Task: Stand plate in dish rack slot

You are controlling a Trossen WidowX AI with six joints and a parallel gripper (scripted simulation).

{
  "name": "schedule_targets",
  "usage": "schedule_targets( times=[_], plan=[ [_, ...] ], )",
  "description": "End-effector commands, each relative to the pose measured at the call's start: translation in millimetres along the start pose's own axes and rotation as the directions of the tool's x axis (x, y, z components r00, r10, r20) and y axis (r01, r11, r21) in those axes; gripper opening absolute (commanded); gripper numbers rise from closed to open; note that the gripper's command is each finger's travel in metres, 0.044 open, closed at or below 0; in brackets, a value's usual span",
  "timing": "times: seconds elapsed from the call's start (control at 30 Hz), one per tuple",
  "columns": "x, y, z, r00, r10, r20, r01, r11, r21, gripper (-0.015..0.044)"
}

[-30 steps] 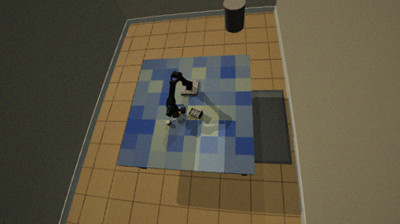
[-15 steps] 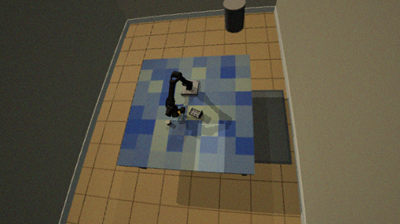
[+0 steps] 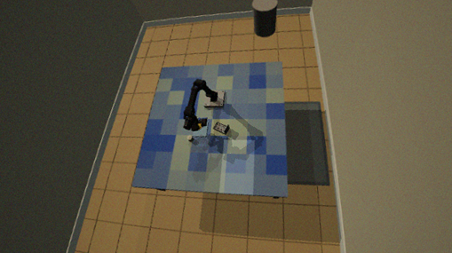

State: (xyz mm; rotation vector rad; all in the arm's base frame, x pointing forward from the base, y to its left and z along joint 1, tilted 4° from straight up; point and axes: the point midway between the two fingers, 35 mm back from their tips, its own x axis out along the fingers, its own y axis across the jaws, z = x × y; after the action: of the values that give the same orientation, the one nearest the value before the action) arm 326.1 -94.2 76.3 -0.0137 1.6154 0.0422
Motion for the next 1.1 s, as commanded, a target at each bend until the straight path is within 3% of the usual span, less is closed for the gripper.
schedule_targets(
  times=[0.0, 0.87, 1.07],
  plan=[
    [-16.9, -0.9, 2.2, 1.000, -0.004, 0.008, 0.004, 1.000, 0.004, 0.0000],
    [-95.4, 0.8, 2.6, 1.000, -0.004, 0.008, 0.004, 1.000, 0.010, 0.0000],
    [-97.6, 43.8, -16.2, 1.000, 0.000, 0.007, -0.001, 0.982, 0.188, 0.0000]
  ],
)
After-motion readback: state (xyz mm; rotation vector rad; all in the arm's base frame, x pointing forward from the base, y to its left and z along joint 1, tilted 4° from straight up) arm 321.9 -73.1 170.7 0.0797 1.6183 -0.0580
